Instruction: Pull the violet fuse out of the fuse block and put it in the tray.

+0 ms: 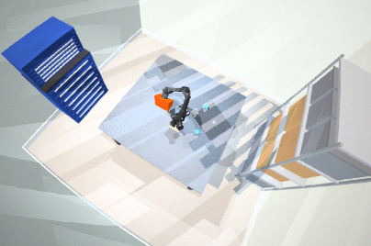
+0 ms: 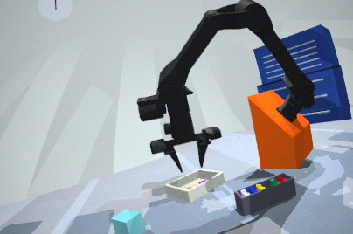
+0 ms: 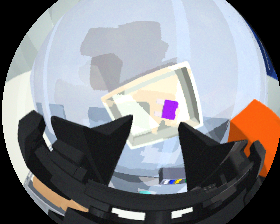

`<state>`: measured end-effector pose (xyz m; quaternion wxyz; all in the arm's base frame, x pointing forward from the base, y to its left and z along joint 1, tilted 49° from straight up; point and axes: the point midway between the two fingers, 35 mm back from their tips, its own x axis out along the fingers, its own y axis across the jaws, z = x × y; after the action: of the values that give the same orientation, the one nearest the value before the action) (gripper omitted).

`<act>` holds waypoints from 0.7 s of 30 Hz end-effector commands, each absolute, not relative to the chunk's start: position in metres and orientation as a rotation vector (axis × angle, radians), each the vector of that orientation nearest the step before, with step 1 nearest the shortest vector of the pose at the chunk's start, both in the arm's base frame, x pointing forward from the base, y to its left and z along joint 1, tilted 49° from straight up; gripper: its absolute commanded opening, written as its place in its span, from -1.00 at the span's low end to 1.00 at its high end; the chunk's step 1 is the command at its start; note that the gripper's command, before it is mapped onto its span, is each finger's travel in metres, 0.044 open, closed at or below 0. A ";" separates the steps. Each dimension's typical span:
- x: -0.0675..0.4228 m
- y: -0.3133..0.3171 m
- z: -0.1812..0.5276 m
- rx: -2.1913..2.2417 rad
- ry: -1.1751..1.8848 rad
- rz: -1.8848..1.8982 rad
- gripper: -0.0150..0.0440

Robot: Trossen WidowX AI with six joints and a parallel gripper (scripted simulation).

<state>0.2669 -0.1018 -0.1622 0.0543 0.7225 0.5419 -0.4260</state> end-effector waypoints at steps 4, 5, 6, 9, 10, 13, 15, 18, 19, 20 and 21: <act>0.265 -0.127 -0.139 2.201 1.646 -1.297 0.63; 0.264 -0.129 -0.137 2.202 1.646 -1.297 0.63; 0.264 -0.129 -0.137 2.202 1.646 -1.297 0.63; 0.264 -0.129 -0.137 2.202 1.646 -1.297 0.63; 0.264 -0.129 -0.137 2.202 1.646 -1.297 0.63; 0.264 -0.129 -0.137 2.202 1.646 -1.297 0.63; 0.264 -0.129 -0.137 2.202 1.646 -1.297 0.63; 0.265 -0.129 -0.137 2.211 1.642 -1.296 0.63; 0.265 -0.129 -0.137 2.211 1.642 -1.296 0.63; 0.265 -0.129 -0.137 2.211 1.642 -1.296 0.63; 0.265 -0.129 -0.137 2.211 1.642 -1.296 0.63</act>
<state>0.2653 -0.1290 -0.1369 0.0490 0.7254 0.5389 -0.4253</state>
